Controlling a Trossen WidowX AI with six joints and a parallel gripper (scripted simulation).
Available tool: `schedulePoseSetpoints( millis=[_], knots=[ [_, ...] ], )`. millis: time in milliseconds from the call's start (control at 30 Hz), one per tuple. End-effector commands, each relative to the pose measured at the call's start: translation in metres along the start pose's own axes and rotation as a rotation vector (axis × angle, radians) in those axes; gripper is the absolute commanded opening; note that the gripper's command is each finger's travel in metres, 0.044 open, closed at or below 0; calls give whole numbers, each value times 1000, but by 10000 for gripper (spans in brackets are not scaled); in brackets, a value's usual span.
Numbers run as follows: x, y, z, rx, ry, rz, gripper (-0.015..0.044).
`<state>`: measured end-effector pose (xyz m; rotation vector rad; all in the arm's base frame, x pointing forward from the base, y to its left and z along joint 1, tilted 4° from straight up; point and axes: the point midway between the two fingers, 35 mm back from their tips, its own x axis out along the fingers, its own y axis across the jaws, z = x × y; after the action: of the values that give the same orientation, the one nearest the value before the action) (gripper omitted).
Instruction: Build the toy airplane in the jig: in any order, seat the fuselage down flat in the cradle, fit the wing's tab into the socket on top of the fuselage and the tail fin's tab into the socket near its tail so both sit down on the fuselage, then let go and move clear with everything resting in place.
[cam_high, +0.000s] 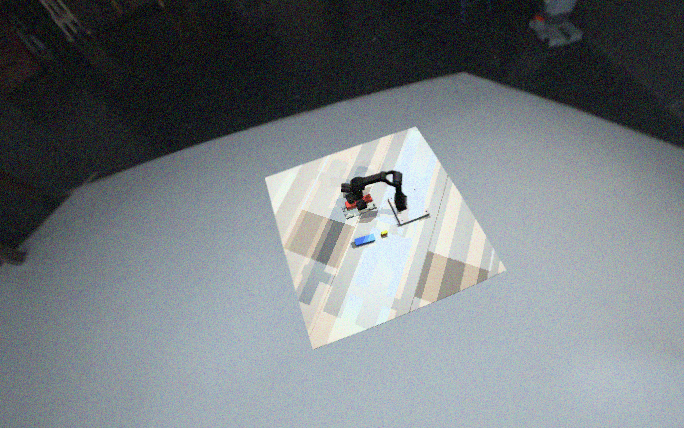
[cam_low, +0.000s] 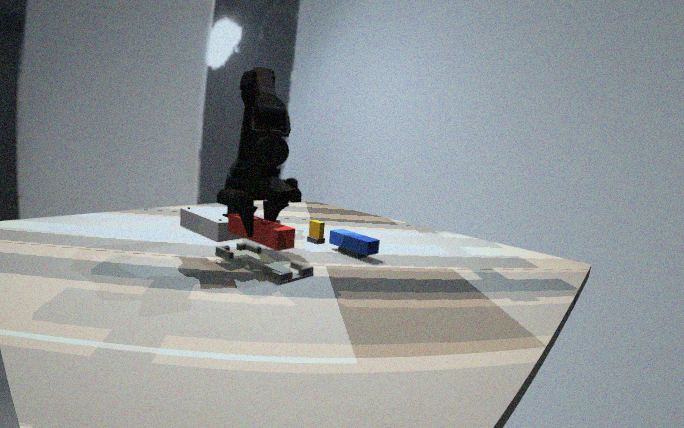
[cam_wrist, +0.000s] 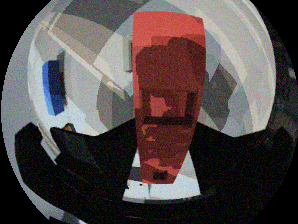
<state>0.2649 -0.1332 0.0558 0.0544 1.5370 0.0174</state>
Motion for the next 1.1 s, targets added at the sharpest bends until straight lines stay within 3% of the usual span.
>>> schedulePoseSetpoints(
  millis=[0, 833, 1000, 1067],
  knots=[
    [6, 0, -1, -4, 3, 1, 195],
    [39, 1, -1, -4, 3, 2, 195],
    [37, 0, 0, -7, 1, 1, 162],
    [37, 0, 0, -7, 1, 1, 110]
  ],
)
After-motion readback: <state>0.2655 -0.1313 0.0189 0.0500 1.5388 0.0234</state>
